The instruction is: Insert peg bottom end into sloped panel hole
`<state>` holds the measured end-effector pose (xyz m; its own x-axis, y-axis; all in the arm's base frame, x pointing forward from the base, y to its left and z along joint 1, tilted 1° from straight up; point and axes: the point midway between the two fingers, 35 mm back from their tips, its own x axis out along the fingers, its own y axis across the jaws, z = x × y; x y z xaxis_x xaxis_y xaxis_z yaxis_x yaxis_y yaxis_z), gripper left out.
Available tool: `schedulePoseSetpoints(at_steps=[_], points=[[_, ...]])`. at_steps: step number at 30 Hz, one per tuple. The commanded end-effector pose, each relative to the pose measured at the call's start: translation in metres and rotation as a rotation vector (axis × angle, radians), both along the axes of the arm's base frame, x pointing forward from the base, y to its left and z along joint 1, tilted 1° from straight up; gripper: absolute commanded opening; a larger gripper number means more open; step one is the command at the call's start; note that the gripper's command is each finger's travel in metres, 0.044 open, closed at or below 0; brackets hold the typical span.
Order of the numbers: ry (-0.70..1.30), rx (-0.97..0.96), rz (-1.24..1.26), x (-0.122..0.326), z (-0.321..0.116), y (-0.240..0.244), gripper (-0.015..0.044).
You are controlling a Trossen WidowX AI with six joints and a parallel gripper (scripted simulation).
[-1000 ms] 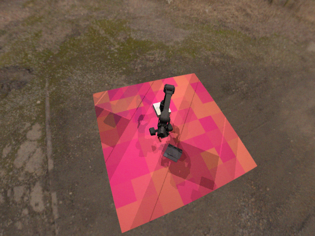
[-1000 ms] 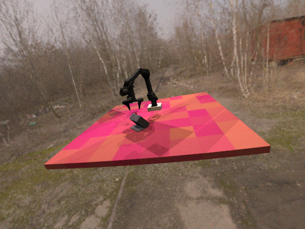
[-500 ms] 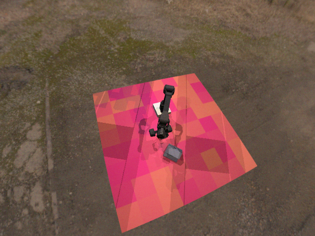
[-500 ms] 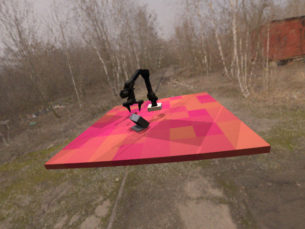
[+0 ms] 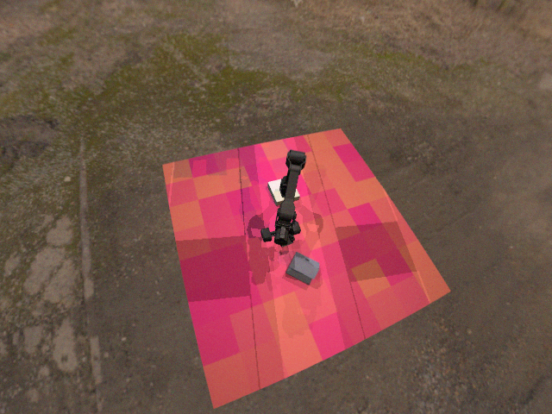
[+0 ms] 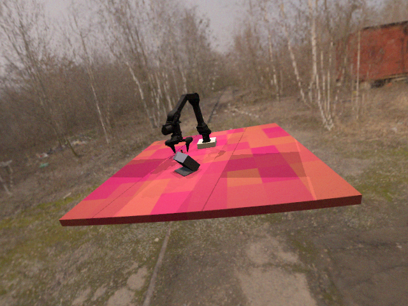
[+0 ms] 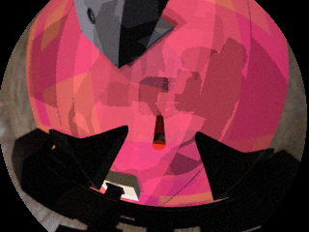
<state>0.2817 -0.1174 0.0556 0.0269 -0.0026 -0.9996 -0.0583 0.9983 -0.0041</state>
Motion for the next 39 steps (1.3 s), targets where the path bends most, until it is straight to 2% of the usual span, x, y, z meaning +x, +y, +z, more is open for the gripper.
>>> schedulePoseSetpoints(at_steps=[1, 13, 27, 39], points=[[0.007, 0.010, 0.003, -0.002, -0.009, 0.002, 0.0440], [0.007, 0.010, 0.003, -0.003, -0.021, 0.003, 0.0440], [0.004, 0.002, 0.001, -0.002, -0.018, 0.001, 0.0073], [0.004, 0.002, 0.001, -0.002, -0.018, 0.001, 0.0000]])
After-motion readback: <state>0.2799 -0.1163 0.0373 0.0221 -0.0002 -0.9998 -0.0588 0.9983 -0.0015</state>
